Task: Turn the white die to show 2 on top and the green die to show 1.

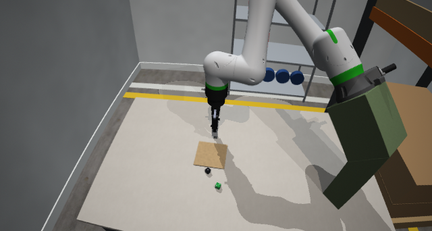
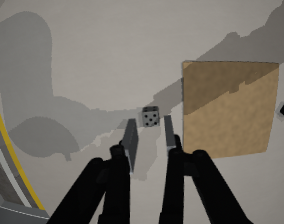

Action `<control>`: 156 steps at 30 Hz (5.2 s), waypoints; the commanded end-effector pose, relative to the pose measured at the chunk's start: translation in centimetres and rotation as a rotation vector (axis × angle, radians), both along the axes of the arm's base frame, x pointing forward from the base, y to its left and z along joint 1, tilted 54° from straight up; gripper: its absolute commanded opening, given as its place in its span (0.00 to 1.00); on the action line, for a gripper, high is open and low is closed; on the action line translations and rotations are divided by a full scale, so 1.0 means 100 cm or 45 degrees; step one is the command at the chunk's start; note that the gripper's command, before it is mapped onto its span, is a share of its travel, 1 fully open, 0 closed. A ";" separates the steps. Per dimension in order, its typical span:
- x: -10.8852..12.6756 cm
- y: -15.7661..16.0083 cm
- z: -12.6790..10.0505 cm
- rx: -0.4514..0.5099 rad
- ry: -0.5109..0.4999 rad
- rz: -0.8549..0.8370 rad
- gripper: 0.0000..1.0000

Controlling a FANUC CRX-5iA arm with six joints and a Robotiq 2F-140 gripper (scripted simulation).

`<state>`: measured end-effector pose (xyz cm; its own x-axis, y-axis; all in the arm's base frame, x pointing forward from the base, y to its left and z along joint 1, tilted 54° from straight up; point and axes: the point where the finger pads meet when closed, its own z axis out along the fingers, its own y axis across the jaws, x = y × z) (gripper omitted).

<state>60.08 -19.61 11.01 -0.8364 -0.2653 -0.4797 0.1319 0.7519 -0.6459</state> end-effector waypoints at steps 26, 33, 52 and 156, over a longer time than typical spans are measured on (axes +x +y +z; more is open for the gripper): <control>0.003 -0.003 -0.003 0.000 -0.001 0.000 0.21; 0.003 -0.003 -0.003 0.000 -0.001 0.000 0.21; 0.003 -0.003 -0.003 0.000 -0.001 0.000 0.21; 0.007 -0.007 -0.007 0.000 -0.001 0.000 0.09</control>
